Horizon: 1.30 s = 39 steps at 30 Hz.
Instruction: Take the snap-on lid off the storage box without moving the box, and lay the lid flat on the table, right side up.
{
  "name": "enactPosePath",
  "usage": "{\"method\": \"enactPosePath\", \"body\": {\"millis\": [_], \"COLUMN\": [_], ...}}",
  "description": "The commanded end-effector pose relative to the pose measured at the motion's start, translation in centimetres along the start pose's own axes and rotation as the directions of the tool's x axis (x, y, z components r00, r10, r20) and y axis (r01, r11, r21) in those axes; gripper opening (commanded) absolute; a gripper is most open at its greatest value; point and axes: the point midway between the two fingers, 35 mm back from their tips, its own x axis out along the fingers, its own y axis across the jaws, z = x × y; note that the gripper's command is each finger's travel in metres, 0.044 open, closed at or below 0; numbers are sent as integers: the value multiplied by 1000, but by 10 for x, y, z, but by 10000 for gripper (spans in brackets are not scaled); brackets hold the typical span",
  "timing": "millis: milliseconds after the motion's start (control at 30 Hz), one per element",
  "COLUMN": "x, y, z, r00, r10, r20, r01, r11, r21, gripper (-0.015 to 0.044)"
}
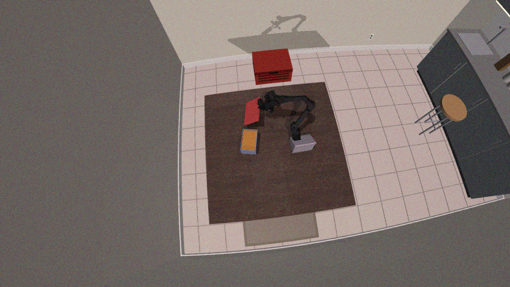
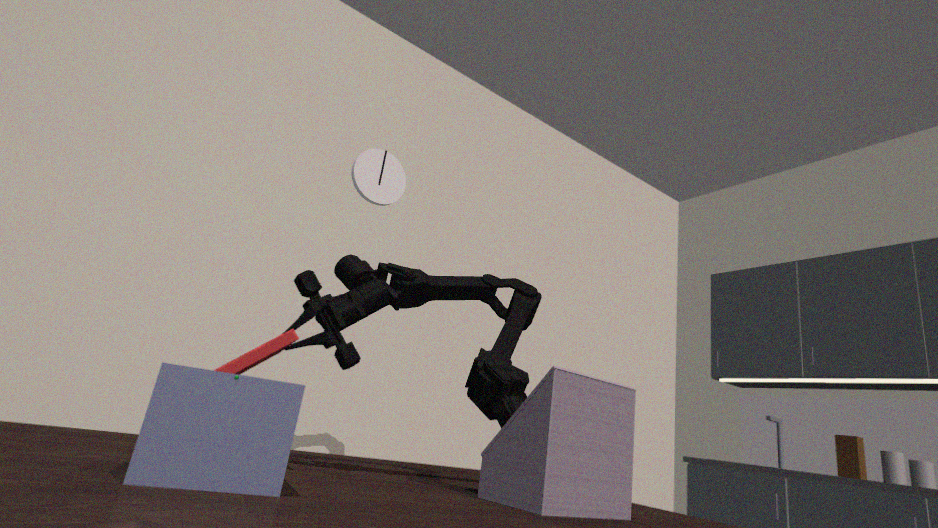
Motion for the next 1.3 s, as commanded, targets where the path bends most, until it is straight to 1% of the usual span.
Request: {"method": "enactPosePath", "body": {"millis": [0,1267], "x": [2,21], "y": [-1,-24], "z": [-2,-2], "r00": [1000,1000], "r10": [7,8], "r20": [-7,-5], "r01": [-7,-8], "r11": [1000,1000], "r21": [-3,-5], "gripper": [0,0]}}
